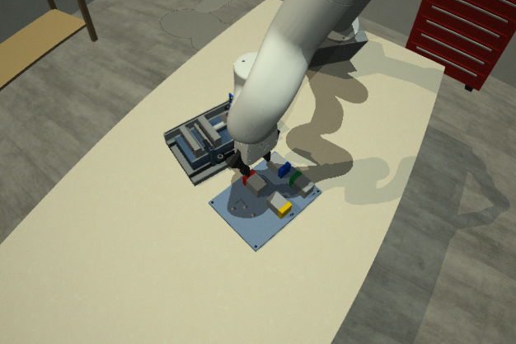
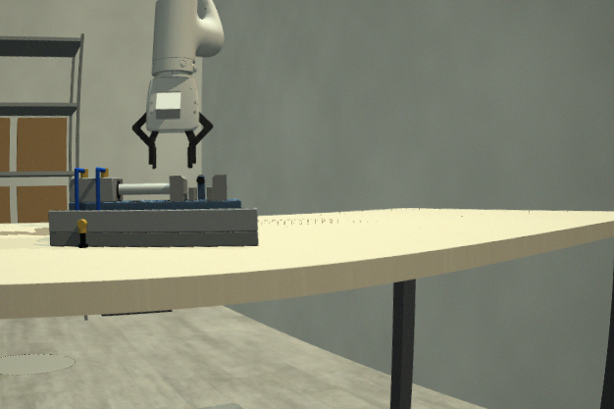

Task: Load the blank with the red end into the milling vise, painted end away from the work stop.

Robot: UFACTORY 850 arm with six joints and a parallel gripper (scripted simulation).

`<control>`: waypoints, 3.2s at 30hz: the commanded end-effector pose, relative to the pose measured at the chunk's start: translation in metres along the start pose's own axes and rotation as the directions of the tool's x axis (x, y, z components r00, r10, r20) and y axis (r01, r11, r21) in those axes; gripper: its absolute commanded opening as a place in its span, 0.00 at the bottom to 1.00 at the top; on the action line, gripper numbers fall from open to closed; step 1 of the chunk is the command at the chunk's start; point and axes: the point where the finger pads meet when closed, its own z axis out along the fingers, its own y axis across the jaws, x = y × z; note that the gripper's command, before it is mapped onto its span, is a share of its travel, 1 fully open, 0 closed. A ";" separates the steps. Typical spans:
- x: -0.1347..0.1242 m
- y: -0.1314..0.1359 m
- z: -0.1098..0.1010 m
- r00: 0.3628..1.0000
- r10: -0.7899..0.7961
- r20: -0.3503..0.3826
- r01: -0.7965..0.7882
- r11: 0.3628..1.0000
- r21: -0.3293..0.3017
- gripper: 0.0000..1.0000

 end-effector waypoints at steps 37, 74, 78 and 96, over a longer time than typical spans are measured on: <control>-0.001 -0.001 0.041 1.000 0.000 0.000 0.000 1.000 0.002 0.70; -0.001 0.000 0.075 1.000 0.000 0.000 0.000 1.000 0.002 0.70; -0.001 0.000 0.073 1.000 0.000 0.000 0.000 1.000 0.002 0.70; -0.001 0.000 0.070 1.000 0.000 0.000 0.000 1.000 0.002 0.70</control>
